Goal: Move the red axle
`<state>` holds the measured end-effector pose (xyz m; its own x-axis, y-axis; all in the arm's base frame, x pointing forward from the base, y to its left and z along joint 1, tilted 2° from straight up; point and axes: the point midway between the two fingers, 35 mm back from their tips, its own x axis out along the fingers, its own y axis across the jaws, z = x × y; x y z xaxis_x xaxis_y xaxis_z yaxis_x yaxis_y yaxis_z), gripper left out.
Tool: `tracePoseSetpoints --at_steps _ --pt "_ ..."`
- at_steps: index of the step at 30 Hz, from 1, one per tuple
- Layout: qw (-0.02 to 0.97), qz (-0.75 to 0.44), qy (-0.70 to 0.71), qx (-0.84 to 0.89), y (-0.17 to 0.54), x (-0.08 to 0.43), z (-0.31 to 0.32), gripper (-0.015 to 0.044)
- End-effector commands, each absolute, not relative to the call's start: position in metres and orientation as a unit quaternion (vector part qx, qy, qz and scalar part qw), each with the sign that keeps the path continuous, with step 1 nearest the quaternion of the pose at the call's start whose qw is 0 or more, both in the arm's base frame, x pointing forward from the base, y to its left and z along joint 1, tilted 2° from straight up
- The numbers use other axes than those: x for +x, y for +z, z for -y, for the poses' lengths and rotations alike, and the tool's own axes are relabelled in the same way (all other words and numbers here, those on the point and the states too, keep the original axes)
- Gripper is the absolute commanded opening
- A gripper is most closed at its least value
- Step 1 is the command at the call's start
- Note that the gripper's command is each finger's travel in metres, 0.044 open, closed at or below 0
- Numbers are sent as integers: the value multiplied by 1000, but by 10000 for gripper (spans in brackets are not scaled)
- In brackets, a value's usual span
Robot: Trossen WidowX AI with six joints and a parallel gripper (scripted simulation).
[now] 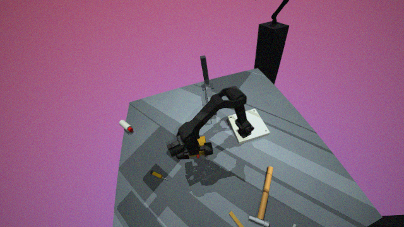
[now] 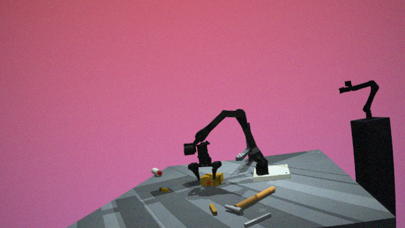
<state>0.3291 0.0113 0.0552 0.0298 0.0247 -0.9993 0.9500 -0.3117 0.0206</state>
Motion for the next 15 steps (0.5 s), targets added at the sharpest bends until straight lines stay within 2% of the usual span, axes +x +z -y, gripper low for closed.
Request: tracePoseSetpoints --at_steps 1,15 --pt "411 -417 -561 586 47 328 -12 440" --pt "410 -417 -561 586 28 327 -13 440"
